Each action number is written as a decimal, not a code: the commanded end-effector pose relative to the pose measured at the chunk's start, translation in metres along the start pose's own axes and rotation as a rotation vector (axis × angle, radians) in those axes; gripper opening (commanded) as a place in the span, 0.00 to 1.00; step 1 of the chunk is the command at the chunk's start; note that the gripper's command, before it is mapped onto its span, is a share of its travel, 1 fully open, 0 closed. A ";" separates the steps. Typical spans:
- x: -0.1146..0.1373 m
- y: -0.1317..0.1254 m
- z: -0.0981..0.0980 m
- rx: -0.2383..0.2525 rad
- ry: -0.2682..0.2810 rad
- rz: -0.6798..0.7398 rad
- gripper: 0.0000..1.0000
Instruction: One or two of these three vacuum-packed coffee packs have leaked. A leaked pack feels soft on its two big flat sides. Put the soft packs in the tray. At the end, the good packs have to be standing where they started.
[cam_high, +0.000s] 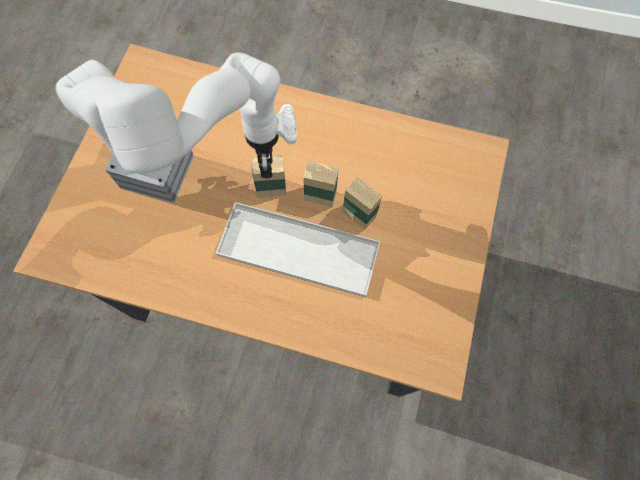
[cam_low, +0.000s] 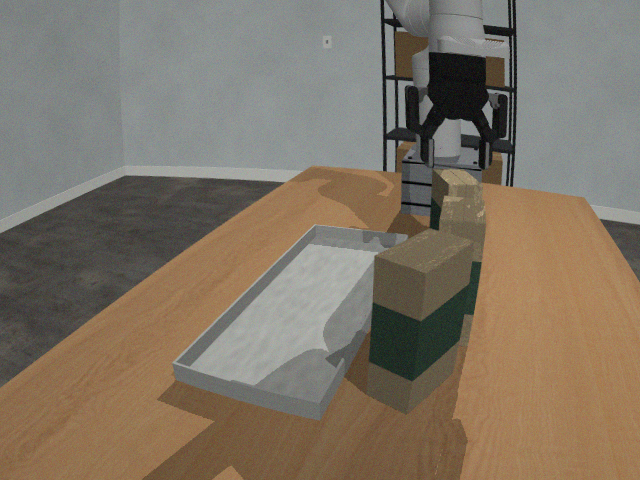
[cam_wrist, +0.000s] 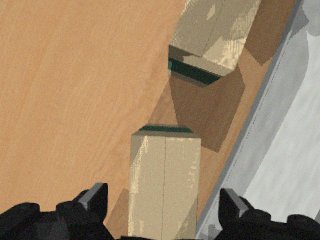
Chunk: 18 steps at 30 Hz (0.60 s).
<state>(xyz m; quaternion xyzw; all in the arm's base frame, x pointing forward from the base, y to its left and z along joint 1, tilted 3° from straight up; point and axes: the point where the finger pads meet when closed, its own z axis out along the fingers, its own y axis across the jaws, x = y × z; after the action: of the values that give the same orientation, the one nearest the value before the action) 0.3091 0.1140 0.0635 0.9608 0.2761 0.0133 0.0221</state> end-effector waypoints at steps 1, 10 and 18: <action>0.000 0.000 0.000 -0.001 0.001 0.000 0.81; 0.000 0.000 0.013 -0.001 0.001 0.000 0.81; 0.000 0.000 0.027 -0.001 0.001 0.000 0.81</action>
<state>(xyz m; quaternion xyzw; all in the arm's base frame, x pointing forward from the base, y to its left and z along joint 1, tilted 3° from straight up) 0.3137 0.1113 0.0417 0.9616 0.2729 0.0182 0.0241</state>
